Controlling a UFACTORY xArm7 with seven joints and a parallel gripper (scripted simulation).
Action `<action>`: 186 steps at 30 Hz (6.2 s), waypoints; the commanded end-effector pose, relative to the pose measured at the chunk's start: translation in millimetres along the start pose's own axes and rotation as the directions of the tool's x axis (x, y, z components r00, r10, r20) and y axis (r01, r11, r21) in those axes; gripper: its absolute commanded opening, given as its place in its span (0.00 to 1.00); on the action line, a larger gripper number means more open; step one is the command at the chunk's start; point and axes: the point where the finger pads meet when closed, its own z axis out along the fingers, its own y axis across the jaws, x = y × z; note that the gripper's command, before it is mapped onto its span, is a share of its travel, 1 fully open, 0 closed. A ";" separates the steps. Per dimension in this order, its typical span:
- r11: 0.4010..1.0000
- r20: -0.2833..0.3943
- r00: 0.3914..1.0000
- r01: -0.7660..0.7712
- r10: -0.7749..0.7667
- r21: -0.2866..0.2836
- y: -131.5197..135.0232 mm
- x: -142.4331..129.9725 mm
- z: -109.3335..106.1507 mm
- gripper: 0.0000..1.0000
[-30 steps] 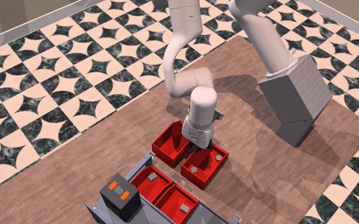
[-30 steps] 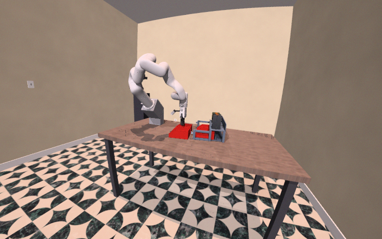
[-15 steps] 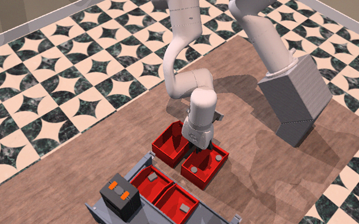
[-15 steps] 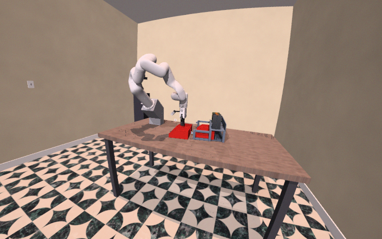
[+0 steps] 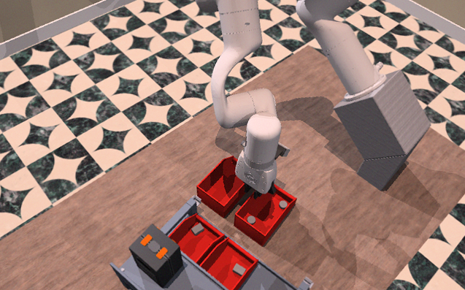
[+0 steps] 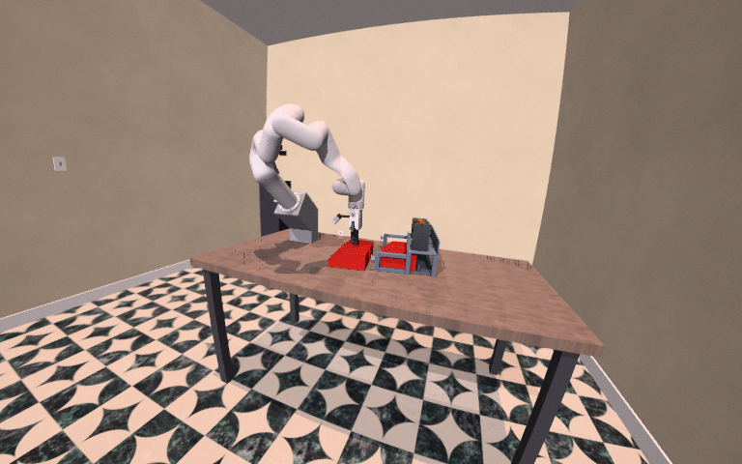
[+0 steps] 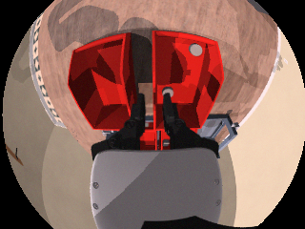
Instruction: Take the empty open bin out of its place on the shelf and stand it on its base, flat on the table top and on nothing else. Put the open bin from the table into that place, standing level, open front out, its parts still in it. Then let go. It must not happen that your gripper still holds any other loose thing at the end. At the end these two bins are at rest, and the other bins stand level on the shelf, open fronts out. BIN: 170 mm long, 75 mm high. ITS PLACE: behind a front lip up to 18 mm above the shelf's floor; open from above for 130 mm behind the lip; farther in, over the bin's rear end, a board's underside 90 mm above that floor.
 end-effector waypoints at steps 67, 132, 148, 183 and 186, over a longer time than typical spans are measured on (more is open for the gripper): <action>1.000 0.004 1.000 0.001 -0.001 -0.002 1.7 -2.6 37.8 0.26; 1.000 0.004 1.000 0.001 -0.001 -0.002 1.6 -2.6 26.3 0.00; 1.000 0.004 1.000 0.001 -0.001 -0.002 1.6 -2.5 5.4 0.00; 1.000 0.004 1.000 -0.001 0.001 -0.002 133.4 7.1 8.6 0.00; 1.000 0.004 1.000 -0.001 0.001 -0.002 134.9 7.3 8.7 0.00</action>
